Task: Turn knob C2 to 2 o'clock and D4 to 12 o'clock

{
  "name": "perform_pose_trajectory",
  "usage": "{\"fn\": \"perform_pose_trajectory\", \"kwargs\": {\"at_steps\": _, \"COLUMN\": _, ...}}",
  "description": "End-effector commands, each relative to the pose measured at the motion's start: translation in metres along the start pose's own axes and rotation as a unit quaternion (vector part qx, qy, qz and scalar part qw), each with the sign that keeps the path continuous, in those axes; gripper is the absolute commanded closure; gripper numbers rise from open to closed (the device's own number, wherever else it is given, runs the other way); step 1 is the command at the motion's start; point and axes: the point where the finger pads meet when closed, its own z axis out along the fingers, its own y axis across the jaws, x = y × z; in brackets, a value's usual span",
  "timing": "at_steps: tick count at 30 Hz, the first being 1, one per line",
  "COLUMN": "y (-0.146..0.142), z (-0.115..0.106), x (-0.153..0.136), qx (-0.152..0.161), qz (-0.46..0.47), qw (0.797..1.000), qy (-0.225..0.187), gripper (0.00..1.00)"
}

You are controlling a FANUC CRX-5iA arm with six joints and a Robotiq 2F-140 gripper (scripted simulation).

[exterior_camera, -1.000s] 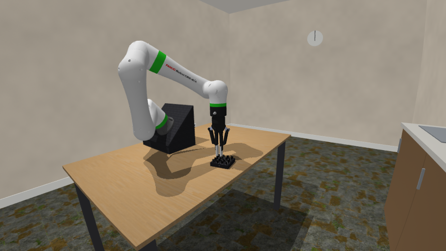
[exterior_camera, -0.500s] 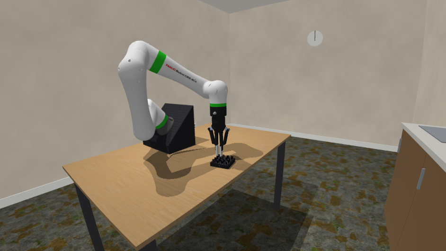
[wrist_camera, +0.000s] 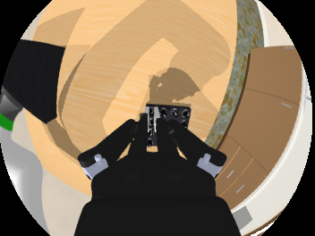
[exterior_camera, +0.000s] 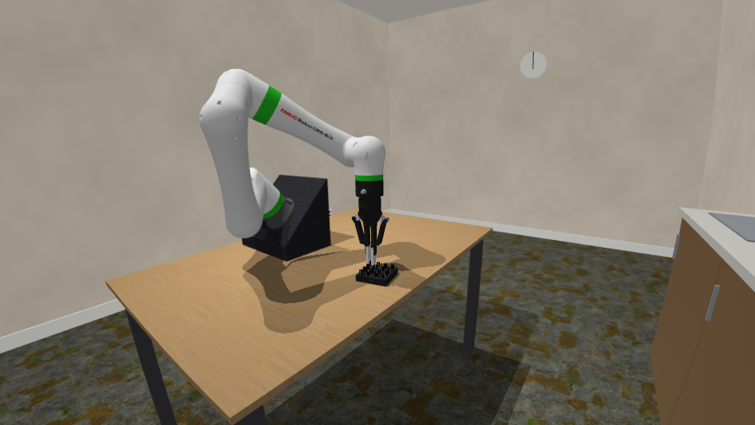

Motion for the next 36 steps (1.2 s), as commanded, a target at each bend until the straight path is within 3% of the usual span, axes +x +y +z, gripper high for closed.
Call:
{"fn": "perform_pose_trajectory", "kwargs": {"at_steps": 1, "y": 0.0001, "z": -0.0002, "x": 0.0001, "qx": 0.0, "qz": 0.0, "qw": 1.0, "qy": 0.0, "gripper": 0.95}}
{"fn": "perform_pose_trajectory", "kwargs": {"at_steps": 36, "y": 0.0001, "z": -0.0002, "x": 0.0001, "qx": 0.0, "qz": 0.008, "qw": 1.0, "qy": 0.0, "gripper": 0.95}}
